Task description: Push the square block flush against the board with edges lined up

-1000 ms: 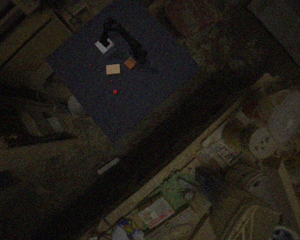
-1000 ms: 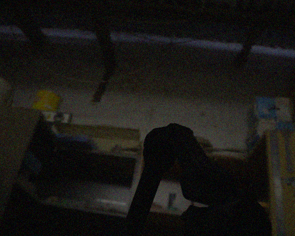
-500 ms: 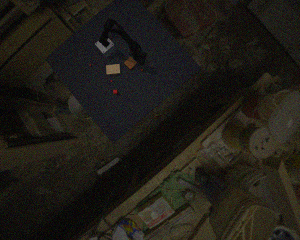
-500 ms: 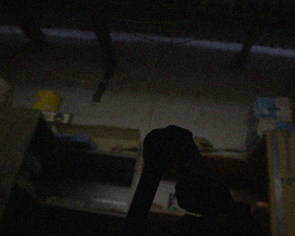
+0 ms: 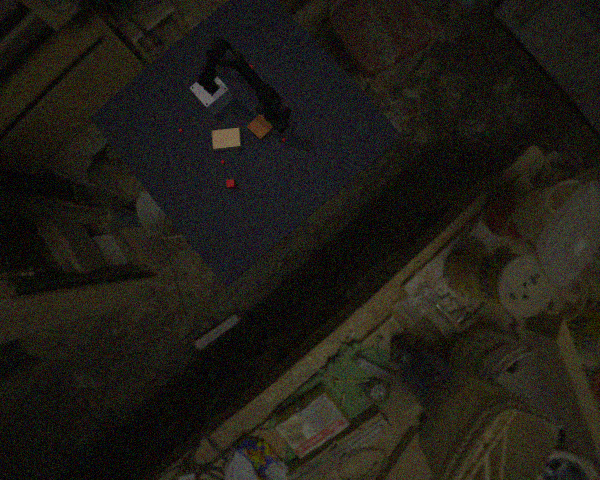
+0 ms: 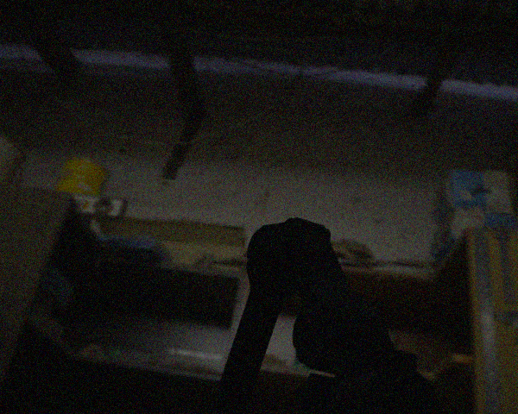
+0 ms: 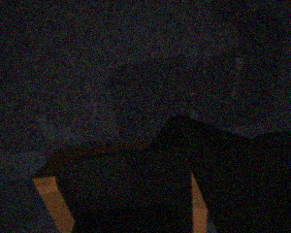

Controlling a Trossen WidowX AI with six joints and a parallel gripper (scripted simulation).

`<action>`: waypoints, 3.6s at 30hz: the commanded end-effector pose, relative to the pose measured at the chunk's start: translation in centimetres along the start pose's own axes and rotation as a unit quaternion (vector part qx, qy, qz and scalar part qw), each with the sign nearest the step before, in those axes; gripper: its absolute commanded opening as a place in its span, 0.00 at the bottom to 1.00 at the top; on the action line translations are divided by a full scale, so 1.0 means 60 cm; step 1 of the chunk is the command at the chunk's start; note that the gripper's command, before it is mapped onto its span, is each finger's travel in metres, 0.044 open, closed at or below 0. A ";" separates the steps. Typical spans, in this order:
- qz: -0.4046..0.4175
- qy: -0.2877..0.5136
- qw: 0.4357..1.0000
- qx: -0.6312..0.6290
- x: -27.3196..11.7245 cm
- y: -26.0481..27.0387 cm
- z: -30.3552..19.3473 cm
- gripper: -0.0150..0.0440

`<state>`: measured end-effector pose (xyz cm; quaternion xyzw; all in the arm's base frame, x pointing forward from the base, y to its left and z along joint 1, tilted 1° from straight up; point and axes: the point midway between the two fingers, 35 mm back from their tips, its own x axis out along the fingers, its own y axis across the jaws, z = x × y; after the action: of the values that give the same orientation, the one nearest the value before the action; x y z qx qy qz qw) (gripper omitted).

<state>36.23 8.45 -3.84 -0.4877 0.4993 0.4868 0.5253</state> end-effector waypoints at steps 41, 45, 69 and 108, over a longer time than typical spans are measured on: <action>-0.001 0.005 1.000 0.000 -0.001 -0.002 -0.086 0.25; -0.001 0.005 1.000 0.000 -0.001 -0.001 -0.093 0.25; -0.001 0.006 1.000 0.000 -0.001 0.001 -0.136 0.25; -0.001 0.006 1.000 0.000 -0.001 -0.001 -0.118 0.25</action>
<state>35.82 0.79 -3.90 -0.4911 0.4995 0.4852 0.5233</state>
